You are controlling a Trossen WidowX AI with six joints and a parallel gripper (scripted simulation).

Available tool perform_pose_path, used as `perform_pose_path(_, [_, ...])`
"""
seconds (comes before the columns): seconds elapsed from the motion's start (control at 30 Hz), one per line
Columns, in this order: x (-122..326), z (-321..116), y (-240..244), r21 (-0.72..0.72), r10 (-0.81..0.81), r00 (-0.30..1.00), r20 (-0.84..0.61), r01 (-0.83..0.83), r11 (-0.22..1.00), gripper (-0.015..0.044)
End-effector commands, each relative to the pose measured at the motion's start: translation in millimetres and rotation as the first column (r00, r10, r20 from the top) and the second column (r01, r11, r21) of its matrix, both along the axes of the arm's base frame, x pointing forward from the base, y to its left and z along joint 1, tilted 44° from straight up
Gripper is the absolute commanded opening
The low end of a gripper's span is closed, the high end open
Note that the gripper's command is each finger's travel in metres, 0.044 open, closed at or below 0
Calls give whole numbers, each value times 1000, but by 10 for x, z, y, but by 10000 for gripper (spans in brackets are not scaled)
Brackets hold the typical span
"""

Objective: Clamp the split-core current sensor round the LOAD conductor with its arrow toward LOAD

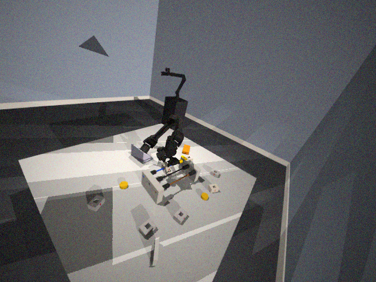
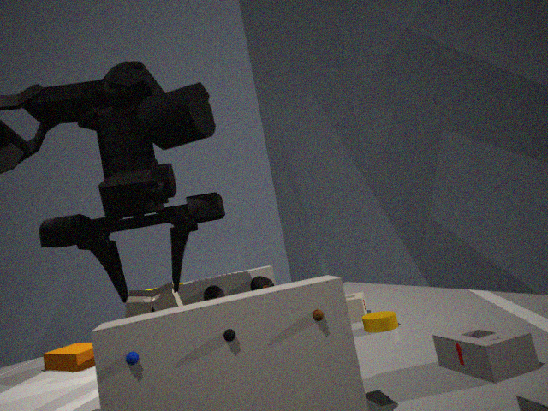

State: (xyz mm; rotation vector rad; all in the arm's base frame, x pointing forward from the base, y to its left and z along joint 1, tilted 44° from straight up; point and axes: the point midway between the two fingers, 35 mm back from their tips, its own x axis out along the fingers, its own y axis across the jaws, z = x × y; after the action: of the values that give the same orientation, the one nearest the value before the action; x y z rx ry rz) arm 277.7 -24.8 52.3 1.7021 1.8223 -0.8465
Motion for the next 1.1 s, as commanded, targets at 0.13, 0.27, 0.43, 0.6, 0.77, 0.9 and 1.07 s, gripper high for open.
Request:
perform_pose_path(0.13, [4,4,-4,-1,1,1000,2,-1,1000,105])
perform_pose_path(0.27, [4,4,-4,-1,1,1000,2,-1,1000,210])
perform_pose_path(0.43, [4,4,-4,-1,1,1000,2,-1,1000,341])
perform_pose_path(0.6, [4,4,-4,-1,1,1000,2,-1,1000,440])
perform_pose_path(0.77, [4,4,-4,-1,1,1000,2,-1,1000,440])
perform_pose_path(0.9, [-13,-119,148,3,3,1000,-7,-3,1000,440])
perform_pose_path(1.07, [-45,-237,299,8,7,1000,-17,-6,1000,440])
